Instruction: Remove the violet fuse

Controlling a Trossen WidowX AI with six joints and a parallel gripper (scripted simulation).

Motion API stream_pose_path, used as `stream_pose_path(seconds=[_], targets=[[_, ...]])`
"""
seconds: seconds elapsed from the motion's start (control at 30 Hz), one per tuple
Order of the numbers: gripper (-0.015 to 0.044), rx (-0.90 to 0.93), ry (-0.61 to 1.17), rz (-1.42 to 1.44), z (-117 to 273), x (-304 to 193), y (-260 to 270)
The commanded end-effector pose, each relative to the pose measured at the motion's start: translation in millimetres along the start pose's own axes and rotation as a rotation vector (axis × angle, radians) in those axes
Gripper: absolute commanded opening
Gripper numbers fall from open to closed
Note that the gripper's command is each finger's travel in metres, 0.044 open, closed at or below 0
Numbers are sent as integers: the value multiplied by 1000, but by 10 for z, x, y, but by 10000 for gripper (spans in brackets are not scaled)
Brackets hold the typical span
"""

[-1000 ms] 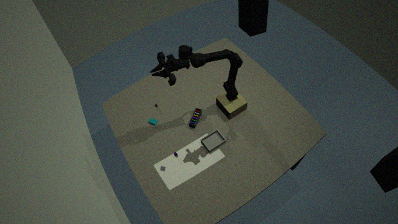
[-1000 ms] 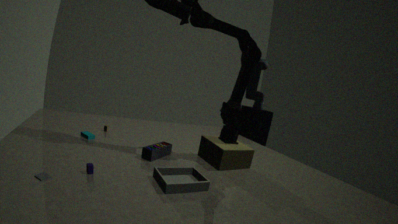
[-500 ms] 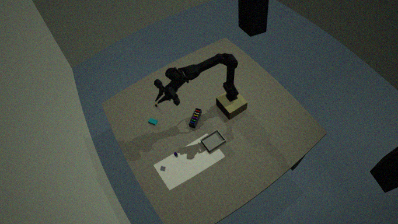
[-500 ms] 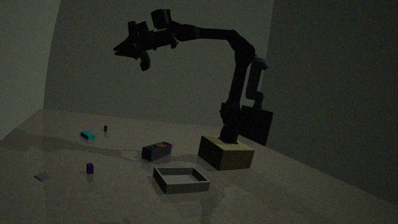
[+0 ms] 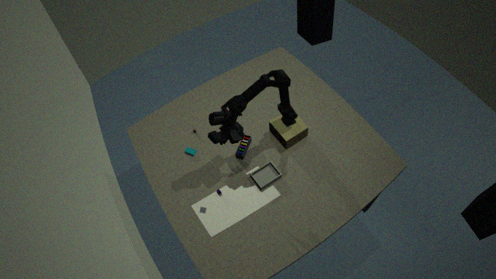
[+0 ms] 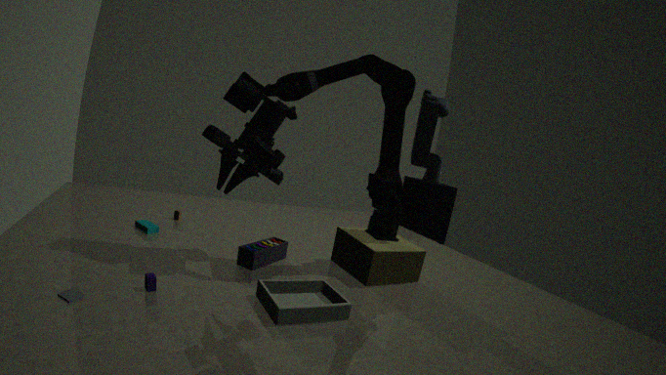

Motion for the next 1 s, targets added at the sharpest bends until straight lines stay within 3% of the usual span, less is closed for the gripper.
stream_pose_path(seconds=[0.0,0.13,0.97], targets=[[72,294,-55,335,-295,71,452],[72,414,-110,484,-363,61,674],[72,414,-110,484,-475,31,745]])
Point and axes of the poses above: the point midway between the two fingers, 35 mm back from their tips, its own z axis back along the fingers, its own y axis across the jaws, x = y × z, the point moved 10 cm from there along z, back along the fingers, and after that the axes turned 12 degrees about -z, right-handed, at the moved point
